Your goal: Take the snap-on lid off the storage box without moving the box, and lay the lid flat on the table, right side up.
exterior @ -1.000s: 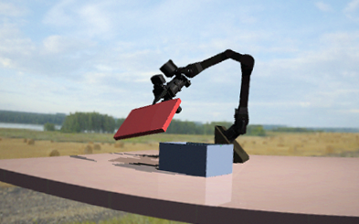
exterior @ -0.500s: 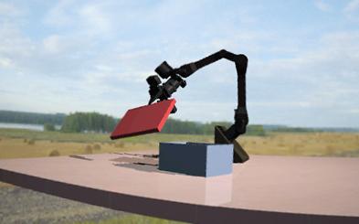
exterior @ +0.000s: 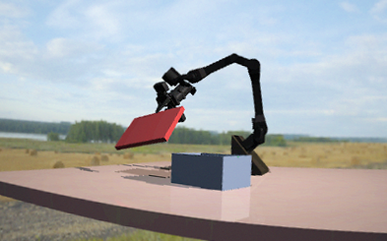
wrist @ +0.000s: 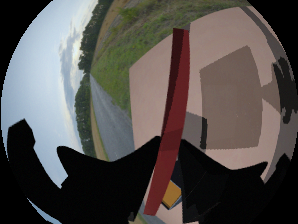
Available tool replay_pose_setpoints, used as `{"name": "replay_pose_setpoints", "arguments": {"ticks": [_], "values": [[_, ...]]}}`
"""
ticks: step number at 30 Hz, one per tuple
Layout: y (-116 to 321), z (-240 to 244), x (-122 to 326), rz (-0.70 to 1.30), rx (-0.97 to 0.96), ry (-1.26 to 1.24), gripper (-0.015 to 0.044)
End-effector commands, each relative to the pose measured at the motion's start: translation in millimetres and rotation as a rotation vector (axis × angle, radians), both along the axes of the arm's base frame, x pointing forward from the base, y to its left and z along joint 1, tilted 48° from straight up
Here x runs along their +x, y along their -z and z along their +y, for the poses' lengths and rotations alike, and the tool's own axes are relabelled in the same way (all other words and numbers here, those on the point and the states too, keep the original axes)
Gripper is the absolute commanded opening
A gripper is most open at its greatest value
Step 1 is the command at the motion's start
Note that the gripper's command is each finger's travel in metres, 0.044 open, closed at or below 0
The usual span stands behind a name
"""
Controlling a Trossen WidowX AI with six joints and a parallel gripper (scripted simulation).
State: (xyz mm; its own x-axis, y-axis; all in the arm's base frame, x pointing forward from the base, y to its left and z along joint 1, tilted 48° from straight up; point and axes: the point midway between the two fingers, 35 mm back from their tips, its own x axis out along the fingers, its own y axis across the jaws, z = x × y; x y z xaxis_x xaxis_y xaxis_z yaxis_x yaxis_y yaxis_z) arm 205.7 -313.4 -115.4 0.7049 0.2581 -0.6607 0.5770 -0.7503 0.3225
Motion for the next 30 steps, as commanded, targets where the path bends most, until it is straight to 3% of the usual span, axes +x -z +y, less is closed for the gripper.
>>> {"name": "replay_pose_setpoints", "arguments": {"ticks": [1,30], "values": [[3.4,-10.9,-4.9,-0.008,-0.016,0.005,0.0],[20.0,4.6,-6.5,-0.008,-0.016,0.005,0.0]]}}
